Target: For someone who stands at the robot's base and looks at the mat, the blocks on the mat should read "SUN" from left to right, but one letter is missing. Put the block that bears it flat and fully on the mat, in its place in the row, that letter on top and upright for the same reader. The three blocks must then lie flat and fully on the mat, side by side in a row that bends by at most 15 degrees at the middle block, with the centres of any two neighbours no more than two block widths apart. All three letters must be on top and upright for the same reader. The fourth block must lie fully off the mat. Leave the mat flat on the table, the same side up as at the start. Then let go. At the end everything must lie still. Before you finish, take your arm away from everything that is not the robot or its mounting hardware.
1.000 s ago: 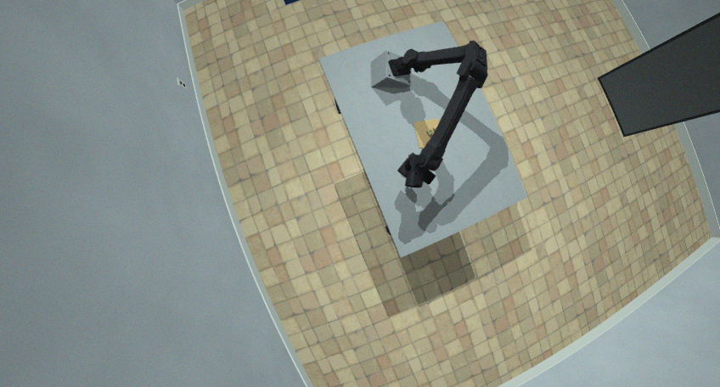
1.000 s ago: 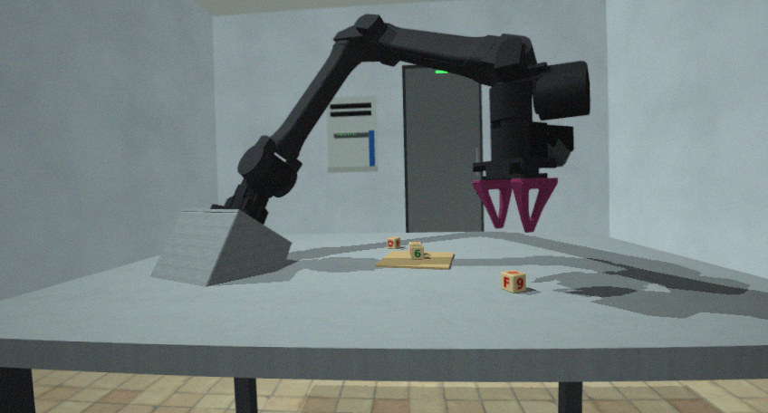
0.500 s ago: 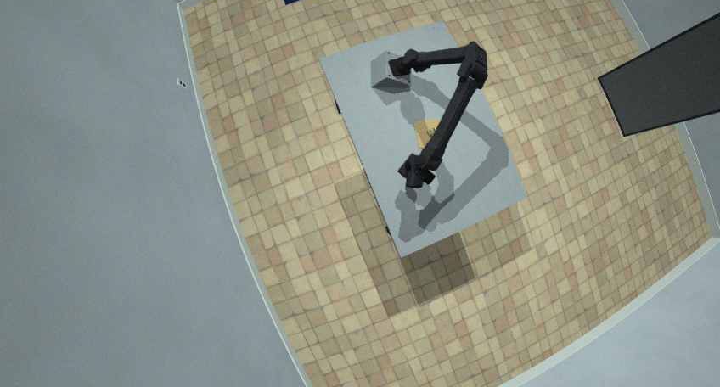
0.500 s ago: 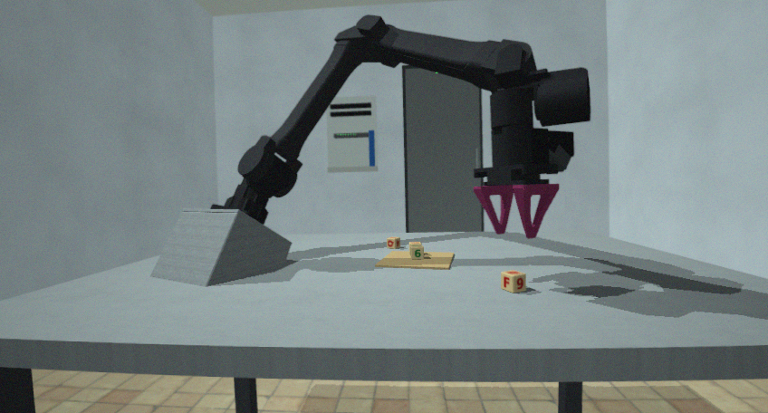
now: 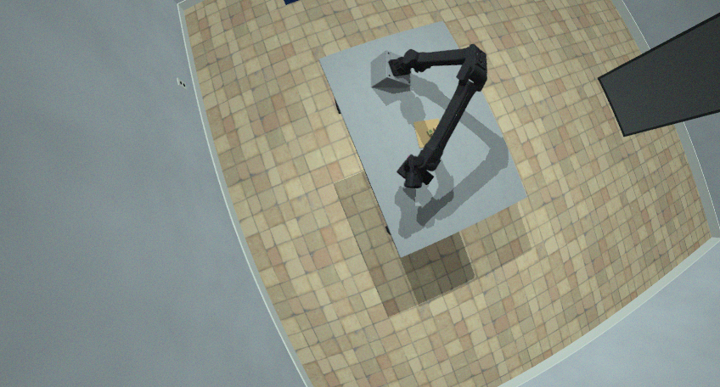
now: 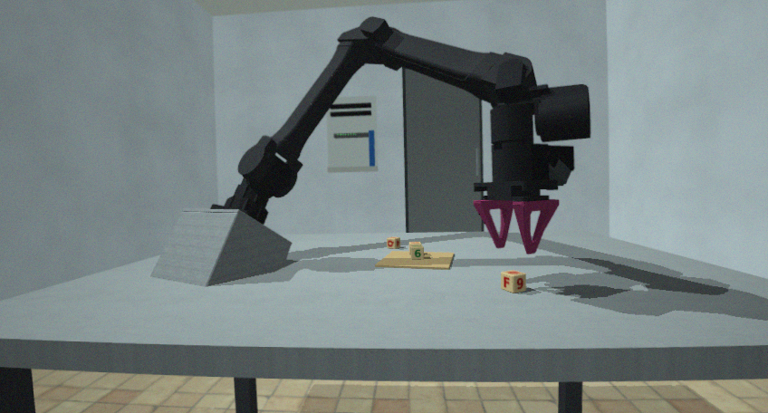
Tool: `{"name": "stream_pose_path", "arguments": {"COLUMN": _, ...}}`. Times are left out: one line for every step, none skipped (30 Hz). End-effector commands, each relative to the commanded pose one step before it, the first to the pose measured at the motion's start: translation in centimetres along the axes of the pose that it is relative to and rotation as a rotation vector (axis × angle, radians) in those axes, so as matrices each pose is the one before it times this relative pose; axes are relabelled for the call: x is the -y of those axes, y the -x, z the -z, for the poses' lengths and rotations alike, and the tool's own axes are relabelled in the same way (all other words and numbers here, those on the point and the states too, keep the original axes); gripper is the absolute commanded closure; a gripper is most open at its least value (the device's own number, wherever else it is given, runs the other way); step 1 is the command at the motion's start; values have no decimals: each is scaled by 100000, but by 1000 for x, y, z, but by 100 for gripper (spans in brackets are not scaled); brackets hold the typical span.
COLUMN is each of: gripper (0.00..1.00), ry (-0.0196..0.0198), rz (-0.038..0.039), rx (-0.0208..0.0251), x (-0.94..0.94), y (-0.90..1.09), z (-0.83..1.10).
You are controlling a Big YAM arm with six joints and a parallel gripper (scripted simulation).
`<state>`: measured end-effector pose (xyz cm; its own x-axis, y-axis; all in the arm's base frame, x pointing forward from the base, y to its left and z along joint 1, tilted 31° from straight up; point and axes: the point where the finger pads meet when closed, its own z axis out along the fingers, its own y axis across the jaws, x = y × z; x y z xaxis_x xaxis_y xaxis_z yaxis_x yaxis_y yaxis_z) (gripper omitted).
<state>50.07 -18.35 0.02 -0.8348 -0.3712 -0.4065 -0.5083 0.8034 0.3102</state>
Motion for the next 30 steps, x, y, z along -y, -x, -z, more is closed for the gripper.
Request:
{"name": "stream_pose_path", "arguments": {"gripper": 42, "ry": 1180, "rz": -367, "rx": -259, "x": -247, "y": 337, "z": -1595}}
{"name": "stream_pose_path", "arguments": {"gripper": 42, "ry": 1, "rz": -1, "rx": -2, "x": -1, "y": -4, "z": -138}}
{"name": "stream_pose_path", "arguments": {"gripper": 42, "ry": 2, "rz": -1, "rx": -1, "x": -1, "y": -3, "z": -132}}
{"name": "stream_pose_path", "arguments": {"gripper": 42, "ry": 2, "rz": -1, "rx": -1, "x": -1, "y": -3, "z": -126}}
{"name": "stream_pose_path", "arguments": {"gripper": 42, "ry": 0, "rz": 0, "rx": 0, "x": 0, "y": 0, "z": 0}}
{"name": "stream_pose_path", "arguments": {"gripper": 42, "ry": 0, "rz": 0, "rx": 0, "x": 0, "y": 0, "z": 0}}
{"name": "stream_pose_path", "arguments": {"gripper": 42, "ry": -138, "rz": 97, "rx": 85, "x": 54, "y": 68, "z": -68}}
{"name": "stream_pose_path", "arguments": {"gripper": 42, "ry": 139, "rz": -98, "rx": -87, "x": -56, "y": -73, "z": -162}}
{"name": "stream_pose_path", "arguments": {"gripper": 42, "ry": 1, "rz": -1, "rx": -2, "x": -1, "y": -3, "z": -104}}
{"name": "stream_pose_path", "arguments": {"gripper": 42, "ry": 2, "rz": -1, "rx": 0, "x": -1, "y": -3, "z": -96}}
{"name": "stream_pose_path", "arguments": {"gripper": 42, "ry": 2, "rz": -1, "rx": 1, "x": -1, "y": -2, "z": -88}}
{"name": "stream_pose_path", "arguments": {"gripper": 42, "ry": 2, "rz": -1, "rx": 0, "x": 0, "y": -2, "z": -80}}
{"name": "stream_pose_path", "arguments": {"gripper": 42, "ry": 1, "rz": 0, "rx": 0, "x": 0, "y": -2, "z": -72}}
{"name": "stream_pose_path", "arguments": {"gripper": 42, "ry": 1, "rz": 0, "rx": 0, "x": 0, "y": -2, "z": -63}}
{"name": "stream_pose_path", "arguments": {"gripper": 42, "ry": 1, "rz": 0, "rx": -1, "x": 0, "y": -1, "z": -55}}
{"name": "stream_pose_path", "arguments": {"gripper": 42, "ry": 0, "rz": 0, "rx": -1, "x": 0, "y": -1, "z": -47}}
{"name": "stream_pose_path", "arguments": {"gripper": 42, "ry": 129, "rz": -93, "rx": -86, "x": -29, "y": -11, "z": -26}}
{"name": "stream_pose_path", "arguments": {"gripper": 42, "ry": 29, "rz": -20, "rx": -17, "x": -5, "y": 1, "z": -25}}
{"name": "stream_pose_path", "arguments": {"gripper": 42, "ry": -43, "rz": 31, "rx": 28, "x": 6, "y": -5, "z": -36}}
{"name": "stream_pose_path", "arguments": {"gripper": 42, "ry": -7, "rz": 3, "rx": 0, "x": 6, "y": 10, "z": -8}}
{"name": "stream_pose_path", "arguments": {"gripper": 42, "ry": 42, "rz": -30, "rx": -28, "x": -2, "y": 14, "z": 9}}
{"name": "stream_pose_path", "arguments": {"gripper": 42, "ry": 0, "rz": 0, "rx": 0, "x": 0, "y": 0, "z": 0}}
{"name": "stream_pose_path", "arguments": {"gripper": 42, "ry": 0, "rz": 0, "rx": 0, "x": 0, "y": 0, "z": 0}}
{"name": "stream_pose_path", "arguments": {"gripper": 42, "ry": 21, "rz": 103, "rx": -14, "x": -8, "y": -9, "z": -13}}
{"name": "stream_pose_path", "arguments": {"gripper": 42, "ry": -13, "rz": 21, "rx": 9, "x": 1, "y": -4, "z": -11}}
{"name": "stream_pose_path", "arguments": {"gripper": 42, "ry": -5, "rz": 0, "rx": 2, "x": 0, "y": -2, "z": -4}}
{"name": "stream_pose_path", "arguments": {"gripper": 42, "ry": -1, "rz": 3, "rx": 1, "x": 0, "y": 0, "z": -1}}
{"name": "stream_pose_path", "arguments": {"gripper": 42, "ry": 0, "rz": 3, "rx": -1, "x": 0, "y": 0, "z": 0}}
{"name": "stream_pose_path", "arguments": {"gripper": 42, "ry": -1, "rz": 0, "rx": -2, "x": 0, "y": 0, "z": 0}}
{"name": "stream_pose_path", "arguments": {"gripper": 42, "ry": 0, "rz": 0, "rx": 0, "x": 0, "y": 0, "z": 0}}
